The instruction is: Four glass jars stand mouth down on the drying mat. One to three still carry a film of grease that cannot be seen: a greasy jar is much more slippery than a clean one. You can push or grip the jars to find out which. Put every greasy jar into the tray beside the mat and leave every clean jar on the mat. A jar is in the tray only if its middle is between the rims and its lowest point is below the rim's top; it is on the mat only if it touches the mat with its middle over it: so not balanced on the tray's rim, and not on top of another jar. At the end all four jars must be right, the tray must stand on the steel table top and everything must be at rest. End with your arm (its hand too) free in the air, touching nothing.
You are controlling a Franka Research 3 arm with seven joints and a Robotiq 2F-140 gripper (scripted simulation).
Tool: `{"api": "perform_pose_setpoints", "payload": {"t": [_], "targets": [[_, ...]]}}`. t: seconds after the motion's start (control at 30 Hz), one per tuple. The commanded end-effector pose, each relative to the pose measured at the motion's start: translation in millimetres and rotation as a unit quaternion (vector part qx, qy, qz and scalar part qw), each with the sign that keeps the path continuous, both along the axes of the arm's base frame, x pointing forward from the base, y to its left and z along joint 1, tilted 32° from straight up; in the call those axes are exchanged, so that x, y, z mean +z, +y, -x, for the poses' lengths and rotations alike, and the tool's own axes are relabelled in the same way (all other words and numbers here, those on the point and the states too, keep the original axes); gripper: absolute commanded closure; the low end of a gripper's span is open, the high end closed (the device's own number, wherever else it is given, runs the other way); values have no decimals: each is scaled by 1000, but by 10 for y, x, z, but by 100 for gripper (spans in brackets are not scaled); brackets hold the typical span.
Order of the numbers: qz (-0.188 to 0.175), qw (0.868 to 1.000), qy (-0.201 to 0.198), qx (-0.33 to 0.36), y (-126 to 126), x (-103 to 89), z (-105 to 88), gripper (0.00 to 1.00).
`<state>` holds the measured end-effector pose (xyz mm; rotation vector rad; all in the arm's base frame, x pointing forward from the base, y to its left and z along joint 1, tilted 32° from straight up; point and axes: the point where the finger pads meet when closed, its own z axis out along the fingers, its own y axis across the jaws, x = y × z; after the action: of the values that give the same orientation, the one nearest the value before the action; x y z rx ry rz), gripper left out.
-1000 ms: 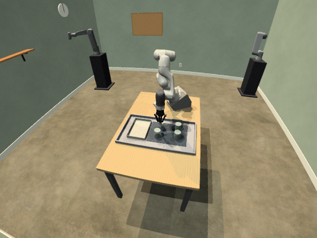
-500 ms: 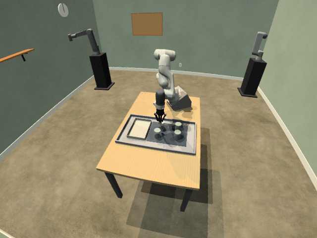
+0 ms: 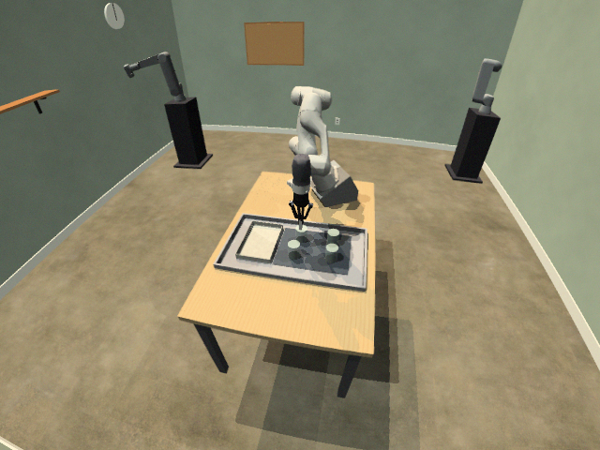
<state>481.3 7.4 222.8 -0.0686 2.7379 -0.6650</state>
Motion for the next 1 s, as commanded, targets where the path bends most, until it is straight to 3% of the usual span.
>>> {"api": "perform_pose_setpoints", "payload": {"t": [0.0,0.7,0.97], "targets": [[-2,1000,9,-7,196,-124,68,100],[-2,1000,9,-7,1551,-813,26,100],[-2,1000,9,-7,1425,-1056,-59,100]]}}
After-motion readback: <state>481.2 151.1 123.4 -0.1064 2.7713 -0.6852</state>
